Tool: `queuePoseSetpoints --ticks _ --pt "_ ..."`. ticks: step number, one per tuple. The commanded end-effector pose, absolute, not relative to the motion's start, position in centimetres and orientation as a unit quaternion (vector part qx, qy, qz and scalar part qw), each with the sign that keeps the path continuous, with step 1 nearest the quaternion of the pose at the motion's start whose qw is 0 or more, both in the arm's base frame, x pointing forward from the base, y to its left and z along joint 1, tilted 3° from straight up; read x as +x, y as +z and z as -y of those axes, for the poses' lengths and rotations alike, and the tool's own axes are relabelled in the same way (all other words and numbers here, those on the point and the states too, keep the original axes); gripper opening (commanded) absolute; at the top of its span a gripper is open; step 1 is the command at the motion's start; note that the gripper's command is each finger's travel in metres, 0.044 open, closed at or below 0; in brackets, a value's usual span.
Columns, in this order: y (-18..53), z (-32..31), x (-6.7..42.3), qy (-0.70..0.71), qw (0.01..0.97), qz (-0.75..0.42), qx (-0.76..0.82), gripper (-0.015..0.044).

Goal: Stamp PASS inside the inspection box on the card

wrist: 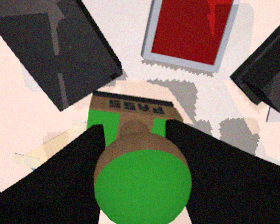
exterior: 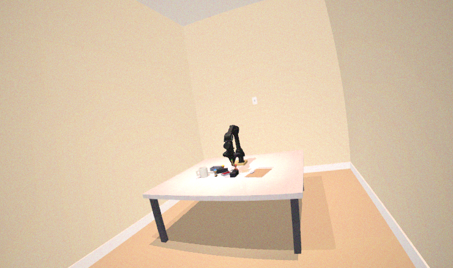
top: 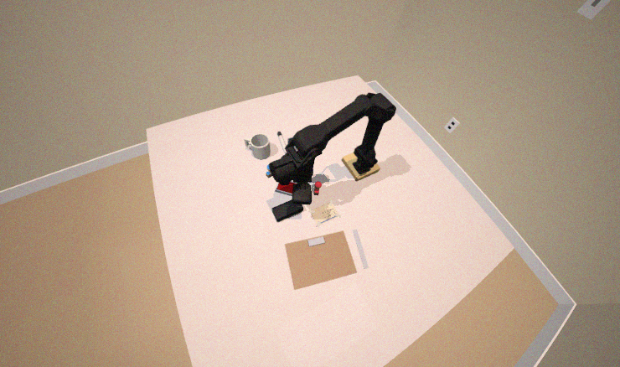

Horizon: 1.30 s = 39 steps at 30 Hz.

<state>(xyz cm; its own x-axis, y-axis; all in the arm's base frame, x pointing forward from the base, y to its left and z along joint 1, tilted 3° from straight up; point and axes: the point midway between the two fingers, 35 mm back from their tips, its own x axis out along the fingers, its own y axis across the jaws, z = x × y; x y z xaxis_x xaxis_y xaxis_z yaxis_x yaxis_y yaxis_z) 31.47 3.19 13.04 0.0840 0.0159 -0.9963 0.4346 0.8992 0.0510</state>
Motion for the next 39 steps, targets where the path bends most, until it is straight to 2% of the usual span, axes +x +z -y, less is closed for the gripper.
queuePoseSetpoints --ticks 1,39 --pt "13.0 -4.3 30.7 -0.179 0.707 -0.653 0.204 0.0" --pt "12.3 -12.9 23.0 -0.44 0.547 -0.521 0.486 0.0"
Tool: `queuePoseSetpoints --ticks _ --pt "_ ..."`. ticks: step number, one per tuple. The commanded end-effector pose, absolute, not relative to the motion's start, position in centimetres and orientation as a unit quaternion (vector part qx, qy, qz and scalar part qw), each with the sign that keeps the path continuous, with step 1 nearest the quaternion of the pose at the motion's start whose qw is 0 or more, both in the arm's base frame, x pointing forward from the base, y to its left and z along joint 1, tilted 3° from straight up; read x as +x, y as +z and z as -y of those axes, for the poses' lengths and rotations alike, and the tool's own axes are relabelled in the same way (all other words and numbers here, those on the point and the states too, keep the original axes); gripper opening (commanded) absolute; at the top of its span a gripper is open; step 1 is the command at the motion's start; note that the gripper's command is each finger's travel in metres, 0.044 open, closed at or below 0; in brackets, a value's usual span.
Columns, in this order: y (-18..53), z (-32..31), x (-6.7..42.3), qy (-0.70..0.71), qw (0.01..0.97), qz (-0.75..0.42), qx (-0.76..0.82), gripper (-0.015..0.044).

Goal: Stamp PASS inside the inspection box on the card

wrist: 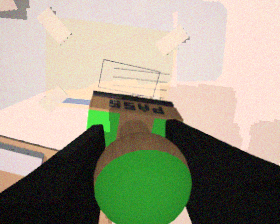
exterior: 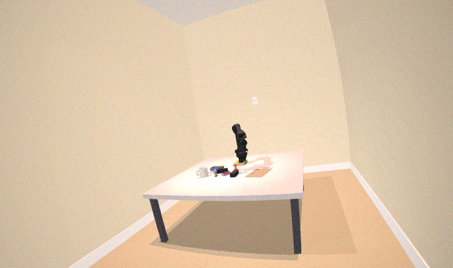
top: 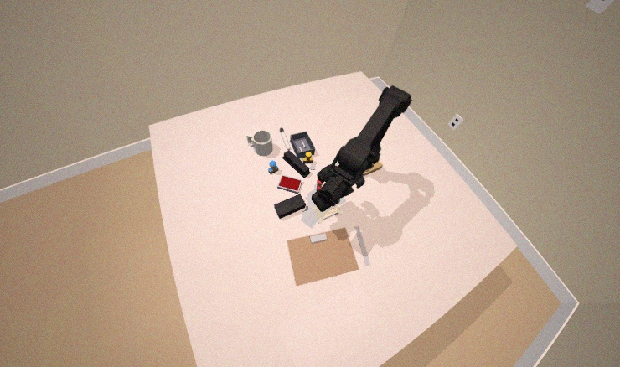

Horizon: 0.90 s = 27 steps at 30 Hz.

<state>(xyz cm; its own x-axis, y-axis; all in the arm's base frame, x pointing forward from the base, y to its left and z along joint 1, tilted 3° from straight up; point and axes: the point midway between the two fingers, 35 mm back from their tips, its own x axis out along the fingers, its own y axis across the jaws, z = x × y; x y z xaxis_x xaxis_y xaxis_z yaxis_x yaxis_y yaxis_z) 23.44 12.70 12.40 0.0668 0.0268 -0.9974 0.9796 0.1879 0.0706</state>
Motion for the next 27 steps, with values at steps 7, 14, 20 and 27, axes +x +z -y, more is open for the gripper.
queuePoseSetpoints --ticks 7,14,20,27 --pt "12.0 -13.0 23.1 -0.44 0.547 -0.52 0.486 0.0" --pt "11.5 -13.0 23.1 -0.441 0.547 -0.52 0.486 0.0" --pt "11.1 -13.0 23.2 -0.441 0.547 -0.52 0.486 0.0" --pt "10.6 -13.1 23.3 -0.441 0.547 -0.52 0.486 0.0"
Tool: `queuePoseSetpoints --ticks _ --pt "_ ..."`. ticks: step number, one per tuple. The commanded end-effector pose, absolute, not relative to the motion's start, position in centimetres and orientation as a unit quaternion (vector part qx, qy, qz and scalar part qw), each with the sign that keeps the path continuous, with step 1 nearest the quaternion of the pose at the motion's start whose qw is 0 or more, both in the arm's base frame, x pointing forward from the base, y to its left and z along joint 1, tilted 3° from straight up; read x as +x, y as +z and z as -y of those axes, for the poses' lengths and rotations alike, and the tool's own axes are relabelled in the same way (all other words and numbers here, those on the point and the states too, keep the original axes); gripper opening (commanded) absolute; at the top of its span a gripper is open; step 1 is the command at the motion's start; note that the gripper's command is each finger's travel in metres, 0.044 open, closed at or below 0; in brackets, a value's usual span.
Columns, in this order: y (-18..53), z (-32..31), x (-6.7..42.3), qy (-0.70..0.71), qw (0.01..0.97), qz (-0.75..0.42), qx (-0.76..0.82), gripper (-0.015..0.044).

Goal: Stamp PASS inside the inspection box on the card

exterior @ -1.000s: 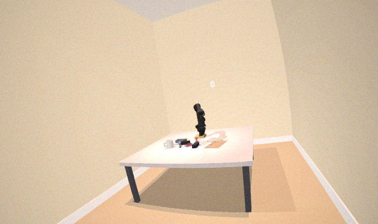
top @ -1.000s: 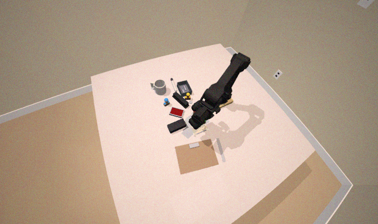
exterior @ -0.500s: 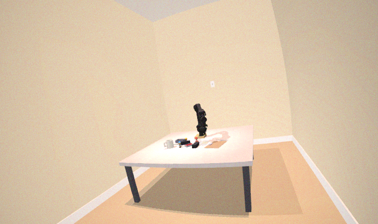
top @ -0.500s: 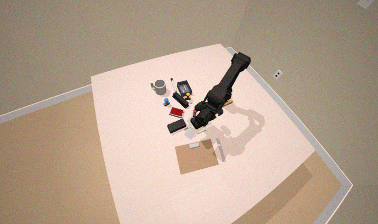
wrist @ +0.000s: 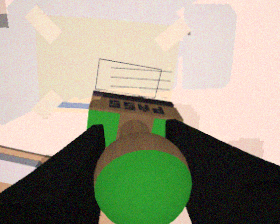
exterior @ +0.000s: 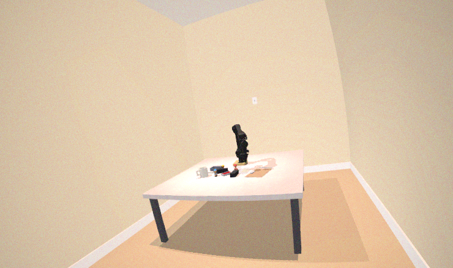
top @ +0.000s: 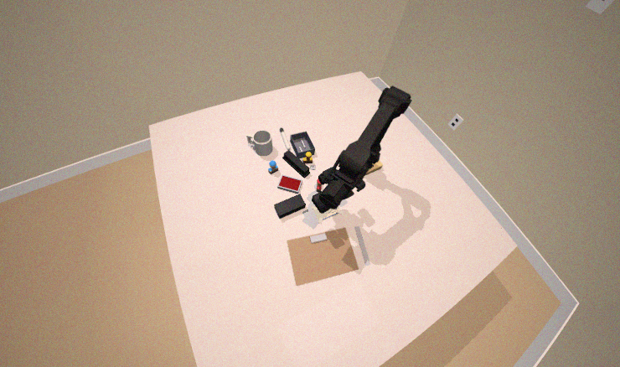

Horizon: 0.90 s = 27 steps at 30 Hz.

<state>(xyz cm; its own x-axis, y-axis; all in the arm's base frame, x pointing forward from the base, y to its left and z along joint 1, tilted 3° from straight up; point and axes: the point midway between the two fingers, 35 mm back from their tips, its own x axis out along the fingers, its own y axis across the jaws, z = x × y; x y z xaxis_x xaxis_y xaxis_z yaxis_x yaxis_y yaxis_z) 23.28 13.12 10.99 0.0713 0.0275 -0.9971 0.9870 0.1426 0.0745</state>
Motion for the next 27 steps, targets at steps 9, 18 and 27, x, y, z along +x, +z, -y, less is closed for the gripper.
queuePoseSetpoints --ticks 9,18,27 --pt "10.0 -13.1 23.4 -0.441 0.547 -0.52 0.486 0.0" --pt "9.4 -13.1 23.4 -0.441 0.547 -0.519 0.485 0.0" --pt "8.8 -13.1 23.5 -0.442 0.547 -0.519 0.485 0.0"
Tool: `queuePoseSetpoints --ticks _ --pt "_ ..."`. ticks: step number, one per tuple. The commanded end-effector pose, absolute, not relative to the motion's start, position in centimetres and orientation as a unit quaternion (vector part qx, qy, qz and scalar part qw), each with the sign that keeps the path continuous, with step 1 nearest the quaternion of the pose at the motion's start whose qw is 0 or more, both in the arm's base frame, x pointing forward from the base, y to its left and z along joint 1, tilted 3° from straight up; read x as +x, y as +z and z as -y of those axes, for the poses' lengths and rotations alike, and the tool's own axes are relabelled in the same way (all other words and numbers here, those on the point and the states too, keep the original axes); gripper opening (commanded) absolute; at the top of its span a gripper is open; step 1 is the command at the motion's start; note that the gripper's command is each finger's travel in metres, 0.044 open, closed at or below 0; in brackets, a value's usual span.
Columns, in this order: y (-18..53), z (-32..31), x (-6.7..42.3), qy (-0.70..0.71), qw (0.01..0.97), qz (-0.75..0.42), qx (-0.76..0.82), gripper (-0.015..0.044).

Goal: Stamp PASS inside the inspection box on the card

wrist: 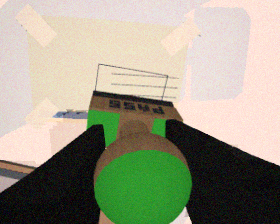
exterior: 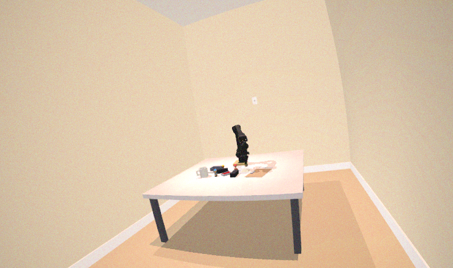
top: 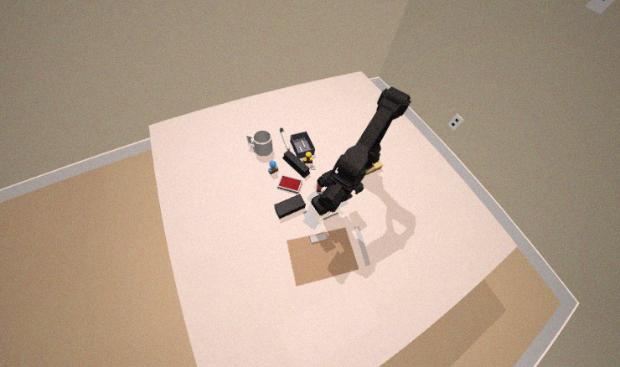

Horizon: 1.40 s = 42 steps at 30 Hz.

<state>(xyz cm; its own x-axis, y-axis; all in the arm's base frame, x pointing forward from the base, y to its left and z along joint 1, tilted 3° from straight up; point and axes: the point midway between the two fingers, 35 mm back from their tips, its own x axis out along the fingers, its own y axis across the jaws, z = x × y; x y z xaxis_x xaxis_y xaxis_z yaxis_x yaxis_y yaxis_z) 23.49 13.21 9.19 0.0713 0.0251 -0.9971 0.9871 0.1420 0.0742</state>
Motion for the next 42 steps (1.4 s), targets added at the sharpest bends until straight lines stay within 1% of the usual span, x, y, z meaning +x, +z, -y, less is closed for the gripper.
queuePoseSetpoints --ticks 1,42 --pt "8.8 -13.1 23.5 -0.442 0.547 -0.519 0.485 0.0" --pt "6.1 -13.1 23.5 -0.443 0.548 -0.518 0.485 0.0"
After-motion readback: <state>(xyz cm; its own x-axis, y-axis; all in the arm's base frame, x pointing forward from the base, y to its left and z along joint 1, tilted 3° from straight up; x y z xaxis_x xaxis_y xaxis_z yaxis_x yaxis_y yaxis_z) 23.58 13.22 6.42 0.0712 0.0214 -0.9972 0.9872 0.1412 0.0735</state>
